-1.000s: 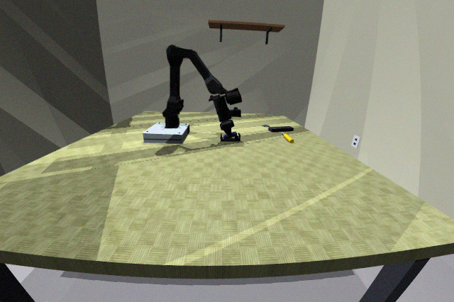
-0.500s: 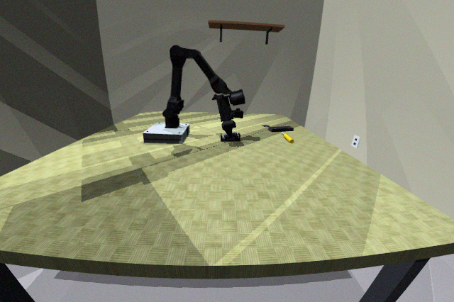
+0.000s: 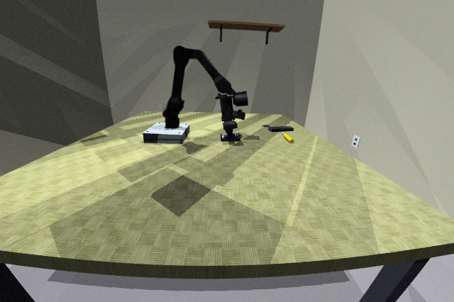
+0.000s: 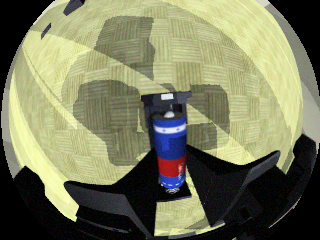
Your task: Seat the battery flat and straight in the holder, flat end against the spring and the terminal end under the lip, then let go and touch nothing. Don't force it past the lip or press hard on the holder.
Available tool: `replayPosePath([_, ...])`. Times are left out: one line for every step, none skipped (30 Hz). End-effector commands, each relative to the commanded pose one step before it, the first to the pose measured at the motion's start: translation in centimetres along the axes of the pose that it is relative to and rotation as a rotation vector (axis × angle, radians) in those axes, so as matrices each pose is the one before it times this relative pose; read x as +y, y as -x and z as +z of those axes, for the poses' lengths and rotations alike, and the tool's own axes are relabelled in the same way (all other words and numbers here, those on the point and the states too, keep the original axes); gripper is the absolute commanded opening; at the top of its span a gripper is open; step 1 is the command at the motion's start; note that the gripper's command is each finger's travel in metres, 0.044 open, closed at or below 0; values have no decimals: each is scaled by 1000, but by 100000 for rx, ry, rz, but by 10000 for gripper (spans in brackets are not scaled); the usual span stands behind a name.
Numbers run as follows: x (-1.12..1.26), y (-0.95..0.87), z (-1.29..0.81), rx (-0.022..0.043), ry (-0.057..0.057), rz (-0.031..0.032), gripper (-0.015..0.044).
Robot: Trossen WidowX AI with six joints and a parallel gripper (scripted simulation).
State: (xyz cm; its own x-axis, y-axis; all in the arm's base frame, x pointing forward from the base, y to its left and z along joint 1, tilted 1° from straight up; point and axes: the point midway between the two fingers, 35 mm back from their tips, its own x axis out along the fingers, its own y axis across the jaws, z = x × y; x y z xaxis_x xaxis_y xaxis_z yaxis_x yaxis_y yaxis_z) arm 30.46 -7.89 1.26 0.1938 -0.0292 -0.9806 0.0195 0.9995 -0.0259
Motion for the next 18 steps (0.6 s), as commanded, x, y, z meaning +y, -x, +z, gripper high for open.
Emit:
replayPosePath([35,-342,-364,4416,-243,71,82])
replayPosePath([2,-5,9,582,41,3,82])
replayPosePath([2,-5,9,588,40,3,82])
replayPosePath([2,-4,9,589,41,3,82])
replayPosePath([2,-4,9,589,42,2,82])
replayPosePath([2,-3,9,589,43,1,82])
replayPosePath([2,-3,9,589,44,1,82])
replayPosePath([2,-3,9,589,44,0,82])
replayPosePath([2,-1,15,533,40,5,82])
replayPosePath([2,-1,15,533,41,4,82])
replayPosePath([2,-1,15,533,42,3,82])
replayPosePath([2,0,22,506,39,5,82])
replayPosePath([2,0,22,507,40,5,82])
replayPosePath([2,0,21,507,40,4,82])
replayPosePath([1,1,27,480,34,4,82])
replayPosePath([2,1,27,480,34,4,82])
replayPosePath([2,1,27,480,35,3,82])
replayPosePath([2,2,26,481,41,6,82])
